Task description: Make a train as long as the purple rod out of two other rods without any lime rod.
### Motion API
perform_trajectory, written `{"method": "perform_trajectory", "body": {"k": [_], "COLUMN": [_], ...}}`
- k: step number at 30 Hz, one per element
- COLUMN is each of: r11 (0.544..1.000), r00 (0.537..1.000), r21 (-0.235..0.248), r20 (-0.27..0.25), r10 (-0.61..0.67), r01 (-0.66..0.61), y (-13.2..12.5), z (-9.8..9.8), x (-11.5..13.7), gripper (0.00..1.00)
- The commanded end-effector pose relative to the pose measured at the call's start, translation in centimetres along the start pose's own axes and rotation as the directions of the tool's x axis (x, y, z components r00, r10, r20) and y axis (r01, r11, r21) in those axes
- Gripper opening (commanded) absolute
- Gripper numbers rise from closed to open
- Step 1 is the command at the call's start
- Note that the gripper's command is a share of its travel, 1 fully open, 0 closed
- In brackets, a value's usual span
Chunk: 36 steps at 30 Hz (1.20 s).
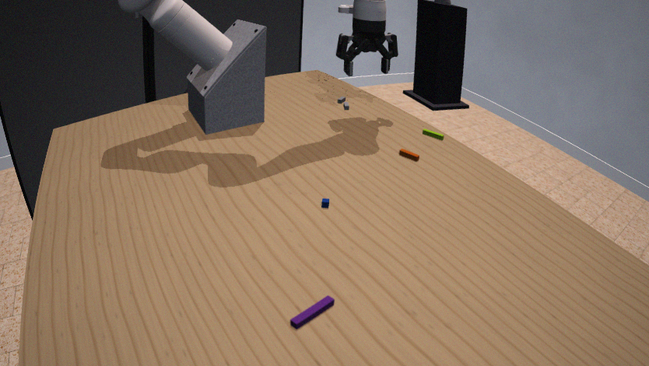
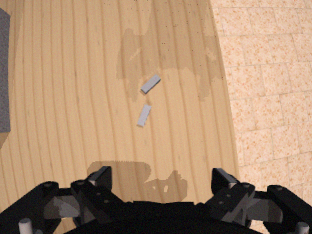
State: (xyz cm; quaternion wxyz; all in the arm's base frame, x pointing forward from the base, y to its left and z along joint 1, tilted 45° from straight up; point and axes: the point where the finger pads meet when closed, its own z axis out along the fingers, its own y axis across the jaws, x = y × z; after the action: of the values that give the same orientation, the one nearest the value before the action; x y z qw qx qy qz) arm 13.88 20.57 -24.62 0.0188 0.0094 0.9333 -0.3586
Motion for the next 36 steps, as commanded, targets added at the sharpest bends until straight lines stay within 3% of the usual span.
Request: {"method": "perform_trajectory", "body": {"k": [1, 20, 36], "r11": [1.0, 0.96, 0.939], "r00": [1.0, 0.959, 0.937], "r21": [0.012, 0.02, 0.018], "r20": [0.022, 0.061, 0.073], "r10": [0.022, 0.278, 0.341], "r01": [-0.022, -0.279, -0.343], "y": [-0.3, -1.7, -2.2], "z": [0.4, 2.1, 2.6], "x": [1.4, 5.0, 5.8], "gripper": [1.0, 1.0, 1.0]}}
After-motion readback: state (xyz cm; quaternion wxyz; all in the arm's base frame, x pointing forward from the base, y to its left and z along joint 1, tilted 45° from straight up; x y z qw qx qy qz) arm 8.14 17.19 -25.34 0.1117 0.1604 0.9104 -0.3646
